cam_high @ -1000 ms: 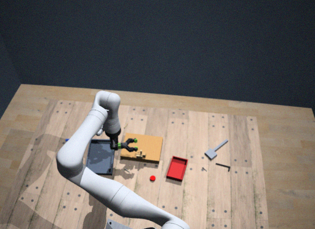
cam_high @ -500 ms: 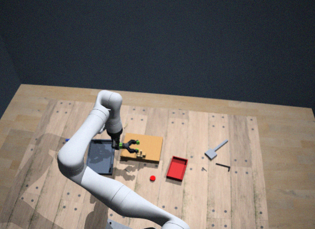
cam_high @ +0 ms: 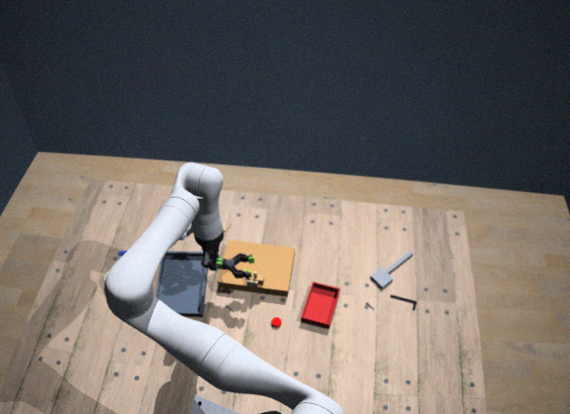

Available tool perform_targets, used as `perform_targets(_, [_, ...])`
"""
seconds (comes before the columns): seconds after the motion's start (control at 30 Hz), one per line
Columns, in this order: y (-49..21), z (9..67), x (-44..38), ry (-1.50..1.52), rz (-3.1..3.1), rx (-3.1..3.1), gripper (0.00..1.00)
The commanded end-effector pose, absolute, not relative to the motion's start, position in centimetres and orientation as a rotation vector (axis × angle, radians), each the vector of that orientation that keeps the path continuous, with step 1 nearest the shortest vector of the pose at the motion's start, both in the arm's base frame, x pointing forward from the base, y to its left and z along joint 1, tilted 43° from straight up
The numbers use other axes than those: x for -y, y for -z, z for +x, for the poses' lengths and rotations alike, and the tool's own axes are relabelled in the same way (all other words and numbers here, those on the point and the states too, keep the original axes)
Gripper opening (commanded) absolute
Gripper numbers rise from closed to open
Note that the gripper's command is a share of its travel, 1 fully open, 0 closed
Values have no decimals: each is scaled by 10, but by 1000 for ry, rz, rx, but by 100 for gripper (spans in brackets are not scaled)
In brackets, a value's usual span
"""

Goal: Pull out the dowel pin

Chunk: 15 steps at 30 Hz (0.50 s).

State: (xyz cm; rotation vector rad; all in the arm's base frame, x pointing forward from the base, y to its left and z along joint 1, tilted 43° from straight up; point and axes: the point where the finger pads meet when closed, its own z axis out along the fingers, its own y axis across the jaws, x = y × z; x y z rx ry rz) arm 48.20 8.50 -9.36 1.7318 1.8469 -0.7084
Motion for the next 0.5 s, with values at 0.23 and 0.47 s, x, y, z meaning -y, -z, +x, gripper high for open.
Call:
perform_targets(0.23, [92, 483, -85, 699, 1744, -1831, 32])
perform_targets(0.47, [92, 483, -85, 699, 1746, -1830, 32])
